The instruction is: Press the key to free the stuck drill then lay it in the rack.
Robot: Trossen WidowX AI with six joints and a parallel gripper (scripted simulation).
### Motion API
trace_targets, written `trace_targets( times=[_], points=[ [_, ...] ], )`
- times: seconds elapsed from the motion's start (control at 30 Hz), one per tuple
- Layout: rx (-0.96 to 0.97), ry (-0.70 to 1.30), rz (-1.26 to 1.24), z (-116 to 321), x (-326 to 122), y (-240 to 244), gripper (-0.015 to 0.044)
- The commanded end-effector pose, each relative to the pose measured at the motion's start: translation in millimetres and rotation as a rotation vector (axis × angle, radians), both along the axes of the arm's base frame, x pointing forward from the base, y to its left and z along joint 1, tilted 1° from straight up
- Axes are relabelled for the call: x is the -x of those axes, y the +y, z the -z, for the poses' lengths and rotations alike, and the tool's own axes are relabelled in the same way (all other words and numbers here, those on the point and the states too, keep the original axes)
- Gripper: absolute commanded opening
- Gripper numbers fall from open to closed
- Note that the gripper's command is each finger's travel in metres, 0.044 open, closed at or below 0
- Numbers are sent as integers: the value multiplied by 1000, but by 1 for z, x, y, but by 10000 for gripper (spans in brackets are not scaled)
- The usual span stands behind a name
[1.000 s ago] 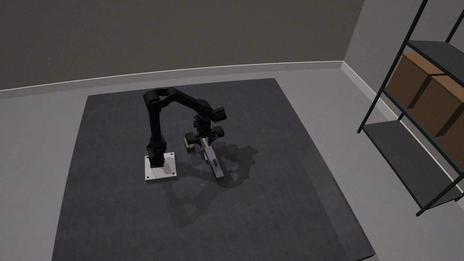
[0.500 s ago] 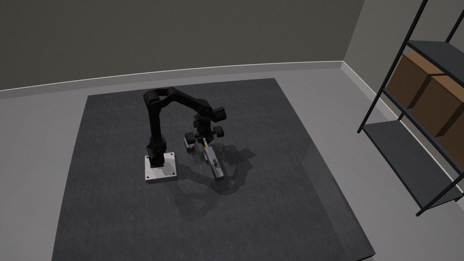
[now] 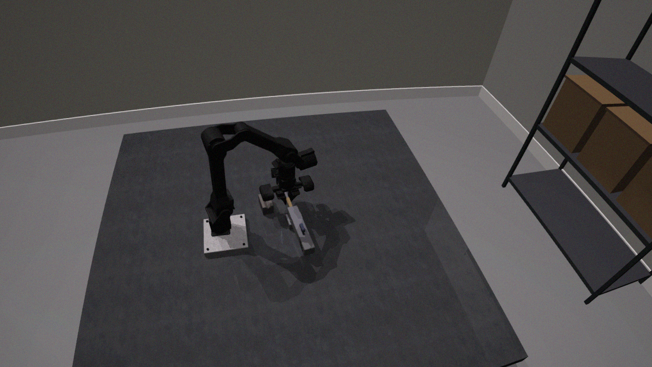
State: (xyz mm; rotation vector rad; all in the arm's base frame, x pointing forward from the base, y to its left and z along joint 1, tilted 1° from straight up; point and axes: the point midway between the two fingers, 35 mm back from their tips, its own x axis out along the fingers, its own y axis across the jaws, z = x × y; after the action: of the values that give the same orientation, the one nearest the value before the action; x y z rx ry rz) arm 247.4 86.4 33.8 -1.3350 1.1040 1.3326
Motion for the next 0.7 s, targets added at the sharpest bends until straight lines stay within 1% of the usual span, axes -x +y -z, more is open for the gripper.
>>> trace_targets(
  times=[0.0,0.67],
  points=[
    [0,-2,2,-1,0,6,0],
    [-3,-2,2,-3,5,35,0]
  ],
)
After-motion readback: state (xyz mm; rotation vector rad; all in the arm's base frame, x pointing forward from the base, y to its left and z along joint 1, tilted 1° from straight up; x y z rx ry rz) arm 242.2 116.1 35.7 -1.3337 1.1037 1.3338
